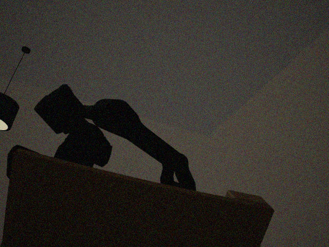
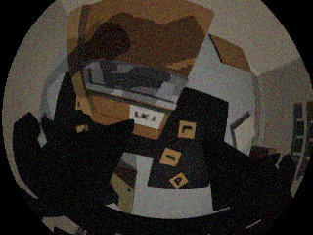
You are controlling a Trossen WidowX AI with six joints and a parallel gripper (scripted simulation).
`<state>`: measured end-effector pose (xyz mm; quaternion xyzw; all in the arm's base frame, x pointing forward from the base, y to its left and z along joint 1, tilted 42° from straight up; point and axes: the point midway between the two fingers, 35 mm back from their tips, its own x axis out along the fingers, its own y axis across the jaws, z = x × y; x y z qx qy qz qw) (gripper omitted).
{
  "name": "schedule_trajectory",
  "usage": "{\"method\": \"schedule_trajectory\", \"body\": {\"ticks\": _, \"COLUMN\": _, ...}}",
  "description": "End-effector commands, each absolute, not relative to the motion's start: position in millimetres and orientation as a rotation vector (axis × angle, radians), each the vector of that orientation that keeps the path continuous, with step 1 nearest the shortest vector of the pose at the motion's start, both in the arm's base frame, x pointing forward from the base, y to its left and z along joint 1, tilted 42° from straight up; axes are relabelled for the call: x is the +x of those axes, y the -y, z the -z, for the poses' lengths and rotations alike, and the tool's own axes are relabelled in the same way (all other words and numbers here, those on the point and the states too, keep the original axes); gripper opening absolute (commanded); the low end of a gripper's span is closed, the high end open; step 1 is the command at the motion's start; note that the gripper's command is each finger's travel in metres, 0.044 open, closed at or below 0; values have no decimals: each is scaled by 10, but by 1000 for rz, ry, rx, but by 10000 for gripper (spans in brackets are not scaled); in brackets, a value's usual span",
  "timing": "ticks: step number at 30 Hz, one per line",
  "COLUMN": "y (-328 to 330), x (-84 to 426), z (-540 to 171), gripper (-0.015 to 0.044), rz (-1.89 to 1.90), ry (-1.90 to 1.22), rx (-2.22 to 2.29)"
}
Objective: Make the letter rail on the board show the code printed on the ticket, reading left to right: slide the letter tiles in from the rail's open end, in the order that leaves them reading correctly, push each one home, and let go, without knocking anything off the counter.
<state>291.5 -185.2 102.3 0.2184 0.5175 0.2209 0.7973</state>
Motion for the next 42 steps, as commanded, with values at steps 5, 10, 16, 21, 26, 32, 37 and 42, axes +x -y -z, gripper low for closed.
{"method": "schedule_trajectory", "body": {"ticks": 5, "y": 1930, "x": 3091, "z": -47, "gripper": 340, "rz": 19, "ry": -1451, "rx": 1101}}
{"method": "schedule_trajectory", "body": {"ticks": 10, "y": 1937, "x": 3114, "z": 312, "gripper": 340, "rz": 269, "ry": -1531, "rx": 1296}}
{"method": "schedule_trajectory", "body": {"ticks": 16, "y": 1808, "x": 3131, "z": 661, "gripper": 340, "rz": 485, "ry": -1623, "rx": 1452}}
{"method": "schedule_trajectory", "body": {"ticks": 21, "y": 1467, "x": 3119, "z": 1001, "gripper": 340, "rz": 656, "ry": -1783, "rx": 1548}}
{"method": "schedule_trajectory", "body": {"ticks": 26, "y": 1454, "x": 3102, "z": 1031, "gripper": 340, "rz": 669, "ry": -1794, "rx": 1553}}
{"method": "schedule_trajectory", "body": {"ticks": 32, "y": 1464, "x": 3089, "z": 1039, "gripper": 340, "rz": 669, "ry": -1794, "rx": 1553}}
{"method": "schedule_trajectory", "body": {"ticks": 37, "y": 1384, "x": 3080, "z": 1140, "gripper": 340, "rz": 669, "ry": -1794, "rx": 1553}}
{"method": "schedule_trajectory", "body": {"ticks": 42, "y": 1255, "x": 3044, "z": 1296, "gripper": 340, "rz": 668, "ry": -1794, "rx": 1554}}
